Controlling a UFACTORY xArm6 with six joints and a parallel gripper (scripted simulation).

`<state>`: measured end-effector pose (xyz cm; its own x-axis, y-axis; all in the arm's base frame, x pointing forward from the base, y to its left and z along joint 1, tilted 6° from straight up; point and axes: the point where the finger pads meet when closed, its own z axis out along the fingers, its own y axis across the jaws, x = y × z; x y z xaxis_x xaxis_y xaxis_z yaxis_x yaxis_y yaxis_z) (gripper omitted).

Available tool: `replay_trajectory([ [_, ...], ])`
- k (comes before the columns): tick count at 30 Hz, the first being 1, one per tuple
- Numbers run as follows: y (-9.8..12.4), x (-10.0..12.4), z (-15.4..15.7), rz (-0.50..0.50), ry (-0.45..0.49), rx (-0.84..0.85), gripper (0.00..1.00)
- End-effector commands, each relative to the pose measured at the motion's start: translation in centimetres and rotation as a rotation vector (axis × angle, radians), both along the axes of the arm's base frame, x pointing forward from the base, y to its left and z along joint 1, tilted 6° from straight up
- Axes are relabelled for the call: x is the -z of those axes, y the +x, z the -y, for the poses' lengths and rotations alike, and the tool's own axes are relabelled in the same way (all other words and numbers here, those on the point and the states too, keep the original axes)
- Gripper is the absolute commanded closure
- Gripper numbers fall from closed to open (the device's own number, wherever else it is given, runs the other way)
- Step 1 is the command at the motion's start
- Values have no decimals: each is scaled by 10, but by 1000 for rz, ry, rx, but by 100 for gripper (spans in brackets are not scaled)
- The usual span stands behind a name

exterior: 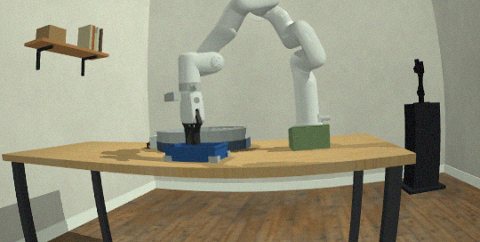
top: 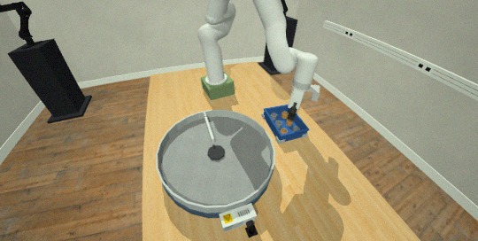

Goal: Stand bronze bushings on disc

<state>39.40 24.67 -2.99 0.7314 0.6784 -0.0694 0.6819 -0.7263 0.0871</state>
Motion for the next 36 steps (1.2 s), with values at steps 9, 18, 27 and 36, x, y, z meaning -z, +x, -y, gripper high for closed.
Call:
replay_trajectory([
  [9,1,1,-1,3,2,0,59],
  [18,1,15,1,3,2,0,59],
  [27,1,19,1,3,2,0,59],
  [36,1,19,1,3,2,0,59],
])
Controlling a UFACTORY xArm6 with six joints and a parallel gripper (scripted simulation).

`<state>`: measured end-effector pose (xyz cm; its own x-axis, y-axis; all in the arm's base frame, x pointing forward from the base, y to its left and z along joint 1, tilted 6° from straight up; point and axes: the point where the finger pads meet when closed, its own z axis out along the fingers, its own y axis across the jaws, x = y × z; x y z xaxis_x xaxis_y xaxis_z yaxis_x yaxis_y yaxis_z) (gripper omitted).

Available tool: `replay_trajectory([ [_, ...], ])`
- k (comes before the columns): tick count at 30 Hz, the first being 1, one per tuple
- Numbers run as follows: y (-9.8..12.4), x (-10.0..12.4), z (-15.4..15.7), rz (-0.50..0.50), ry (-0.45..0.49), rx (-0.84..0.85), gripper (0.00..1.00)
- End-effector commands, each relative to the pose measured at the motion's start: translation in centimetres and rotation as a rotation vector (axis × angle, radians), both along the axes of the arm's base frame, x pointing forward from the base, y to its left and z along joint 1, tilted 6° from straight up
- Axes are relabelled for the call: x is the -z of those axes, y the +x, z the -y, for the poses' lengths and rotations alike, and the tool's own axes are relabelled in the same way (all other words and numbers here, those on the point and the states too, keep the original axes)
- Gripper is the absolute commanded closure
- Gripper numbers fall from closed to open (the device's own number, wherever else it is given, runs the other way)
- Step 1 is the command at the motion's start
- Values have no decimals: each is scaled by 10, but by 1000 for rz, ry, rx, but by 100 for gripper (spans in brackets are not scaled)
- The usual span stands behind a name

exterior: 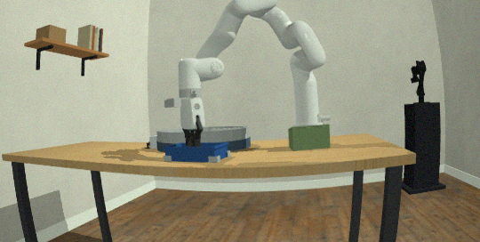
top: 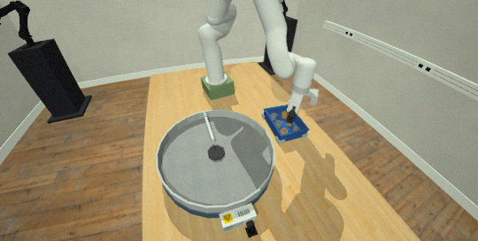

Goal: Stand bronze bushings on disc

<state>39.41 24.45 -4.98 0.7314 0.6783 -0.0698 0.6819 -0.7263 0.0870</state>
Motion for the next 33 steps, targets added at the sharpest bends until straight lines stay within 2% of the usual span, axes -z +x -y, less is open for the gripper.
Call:
replay_trajectory([
  [1,1,-1,-1,3,2,0,59],
  [8,1,2,-1,3,2,0,59],
  [19,2,20,1,3,2,0,59],
  [33,2,22,2,3,2,0,59],
])
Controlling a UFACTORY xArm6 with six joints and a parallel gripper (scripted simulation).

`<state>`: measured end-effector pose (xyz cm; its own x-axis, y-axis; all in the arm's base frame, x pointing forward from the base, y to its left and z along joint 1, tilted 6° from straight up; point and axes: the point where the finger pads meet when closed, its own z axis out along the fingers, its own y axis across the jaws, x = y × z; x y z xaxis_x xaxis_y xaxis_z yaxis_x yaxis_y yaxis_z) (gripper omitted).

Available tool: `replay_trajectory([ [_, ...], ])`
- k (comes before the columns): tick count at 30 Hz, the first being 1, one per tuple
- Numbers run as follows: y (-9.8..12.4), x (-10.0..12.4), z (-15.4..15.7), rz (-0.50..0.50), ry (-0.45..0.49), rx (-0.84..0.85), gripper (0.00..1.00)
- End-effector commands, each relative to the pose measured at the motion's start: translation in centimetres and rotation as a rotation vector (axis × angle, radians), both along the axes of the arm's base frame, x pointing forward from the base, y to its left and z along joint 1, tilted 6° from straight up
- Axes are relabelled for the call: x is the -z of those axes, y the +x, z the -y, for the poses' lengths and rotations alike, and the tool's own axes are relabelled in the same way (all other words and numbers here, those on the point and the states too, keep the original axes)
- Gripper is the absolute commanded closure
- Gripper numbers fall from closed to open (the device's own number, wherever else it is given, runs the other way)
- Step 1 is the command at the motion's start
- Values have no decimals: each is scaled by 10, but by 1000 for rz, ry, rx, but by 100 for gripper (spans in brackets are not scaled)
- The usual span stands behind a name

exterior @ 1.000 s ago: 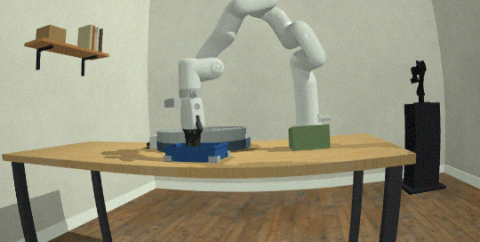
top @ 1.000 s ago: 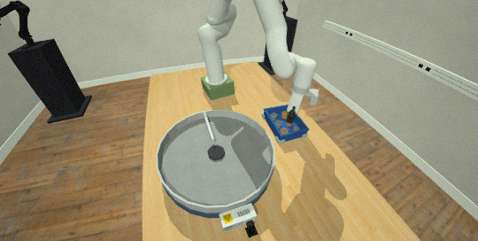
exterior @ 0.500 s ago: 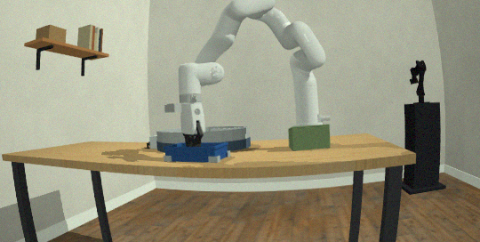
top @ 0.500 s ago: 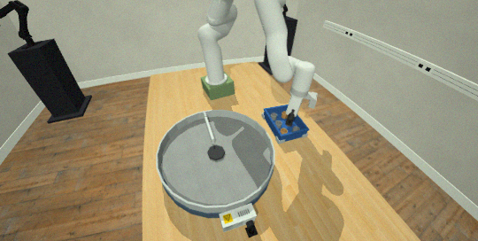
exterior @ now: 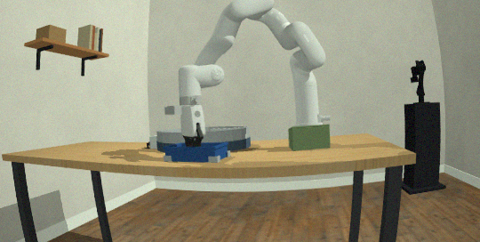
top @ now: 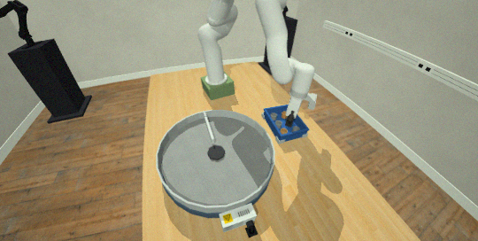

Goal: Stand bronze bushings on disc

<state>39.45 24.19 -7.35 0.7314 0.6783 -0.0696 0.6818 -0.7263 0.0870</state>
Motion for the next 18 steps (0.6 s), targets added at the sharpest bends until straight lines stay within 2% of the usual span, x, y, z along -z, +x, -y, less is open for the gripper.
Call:
replay_trajectory([
  [1,1,-1,-1,3,2,0,59],
  [5,1,-1,-1,3,2,0,59],
  [6,1,-1,-1,3,2,0,100],
  [18,1,-1,-1,3,2,0,100],
])
